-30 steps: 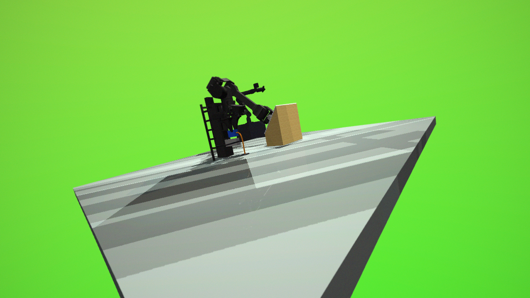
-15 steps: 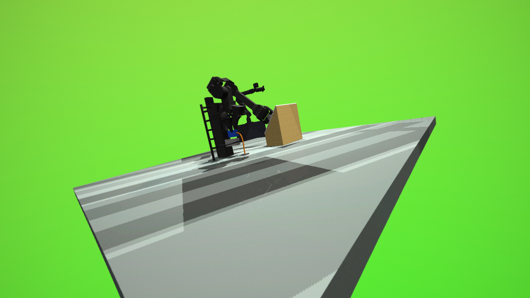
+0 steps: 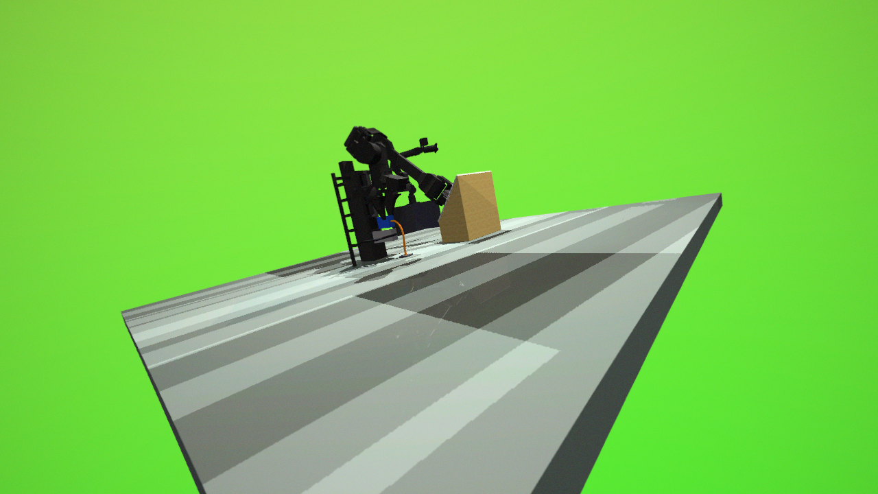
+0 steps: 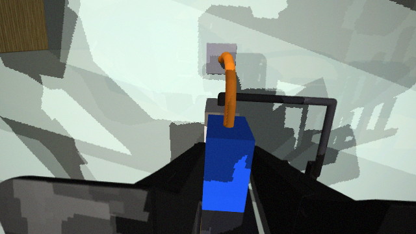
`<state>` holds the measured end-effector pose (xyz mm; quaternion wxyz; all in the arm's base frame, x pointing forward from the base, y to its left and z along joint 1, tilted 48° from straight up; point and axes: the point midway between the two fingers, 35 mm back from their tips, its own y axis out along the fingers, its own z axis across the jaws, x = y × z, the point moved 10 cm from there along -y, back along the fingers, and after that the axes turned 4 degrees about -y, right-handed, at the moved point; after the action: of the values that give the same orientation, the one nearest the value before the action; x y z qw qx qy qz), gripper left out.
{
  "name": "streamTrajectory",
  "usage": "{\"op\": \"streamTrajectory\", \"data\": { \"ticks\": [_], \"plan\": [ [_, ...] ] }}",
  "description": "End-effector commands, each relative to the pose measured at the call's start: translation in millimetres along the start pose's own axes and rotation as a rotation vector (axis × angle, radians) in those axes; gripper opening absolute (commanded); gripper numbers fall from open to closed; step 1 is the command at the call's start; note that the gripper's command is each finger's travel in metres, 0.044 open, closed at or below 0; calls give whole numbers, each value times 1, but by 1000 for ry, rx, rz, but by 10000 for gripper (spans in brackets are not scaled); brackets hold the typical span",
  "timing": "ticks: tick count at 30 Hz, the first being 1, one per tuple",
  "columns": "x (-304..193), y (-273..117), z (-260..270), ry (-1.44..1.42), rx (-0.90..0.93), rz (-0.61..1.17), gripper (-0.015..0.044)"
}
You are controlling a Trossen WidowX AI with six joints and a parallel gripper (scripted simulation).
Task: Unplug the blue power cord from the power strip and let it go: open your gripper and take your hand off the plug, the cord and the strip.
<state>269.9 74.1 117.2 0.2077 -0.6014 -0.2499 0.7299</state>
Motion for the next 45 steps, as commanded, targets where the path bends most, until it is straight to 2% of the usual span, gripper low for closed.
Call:
{"op": "streamTrajectory", "data": {
  "ticks": [1,9,15,45],
  "plan": [
    [27,-10,0,-25,-13,-79,0],
    [40,-13,1,-26,-13,-79,0],
    [30,-8,0,-15,-1,-67,157],
    [10,-15,3,-27,-12,-73,160]
  ]
}}
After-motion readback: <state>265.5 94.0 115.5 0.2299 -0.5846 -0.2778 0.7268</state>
